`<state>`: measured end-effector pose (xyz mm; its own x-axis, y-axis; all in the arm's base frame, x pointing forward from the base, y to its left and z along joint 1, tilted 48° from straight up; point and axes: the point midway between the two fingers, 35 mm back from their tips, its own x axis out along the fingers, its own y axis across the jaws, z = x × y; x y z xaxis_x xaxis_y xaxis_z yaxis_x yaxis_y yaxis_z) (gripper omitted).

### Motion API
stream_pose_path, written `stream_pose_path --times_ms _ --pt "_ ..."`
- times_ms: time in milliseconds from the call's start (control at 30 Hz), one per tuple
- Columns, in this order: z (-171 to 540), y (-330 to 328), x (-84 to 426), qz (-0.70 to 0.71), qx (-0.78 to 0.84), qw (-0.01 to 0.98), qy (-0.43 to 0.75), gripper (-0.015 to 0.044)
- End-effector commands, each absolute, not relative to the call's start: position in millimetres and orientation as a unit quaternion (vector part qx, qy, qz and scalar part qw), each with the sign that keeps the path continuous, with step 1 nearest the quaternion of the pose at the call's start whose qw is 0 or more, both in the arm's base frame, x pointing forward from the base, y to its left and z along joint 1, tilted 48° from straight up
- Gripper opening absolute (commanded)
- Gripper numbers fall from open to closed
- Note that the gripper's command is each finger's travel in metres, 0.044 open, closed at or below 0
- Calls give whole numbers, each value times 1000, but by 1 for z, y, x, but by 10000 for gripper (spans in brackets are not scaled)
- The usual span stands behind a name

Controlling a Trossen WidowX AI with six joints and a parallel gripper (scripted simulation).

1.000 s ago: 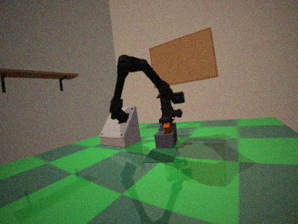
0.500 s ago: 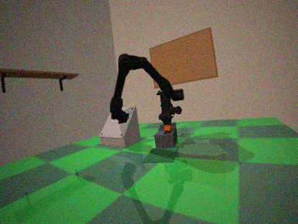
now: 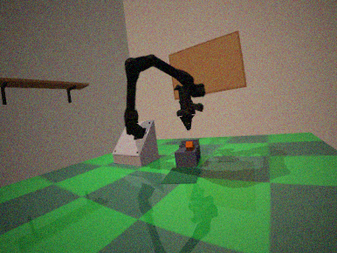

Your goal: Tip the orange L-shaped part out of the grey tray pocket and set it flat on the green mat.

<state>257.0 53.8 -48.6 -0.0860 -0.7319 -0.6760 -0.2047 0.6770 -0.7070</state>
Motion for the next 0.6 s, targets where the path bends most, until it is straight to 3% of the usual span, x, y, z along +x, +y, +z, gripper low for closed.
stream_pose_path --times_ms 0,567 --pt "-45 57 257 -224 -330 591 701 180" --pt "-48 55 257 -224 -334 588 702 180"
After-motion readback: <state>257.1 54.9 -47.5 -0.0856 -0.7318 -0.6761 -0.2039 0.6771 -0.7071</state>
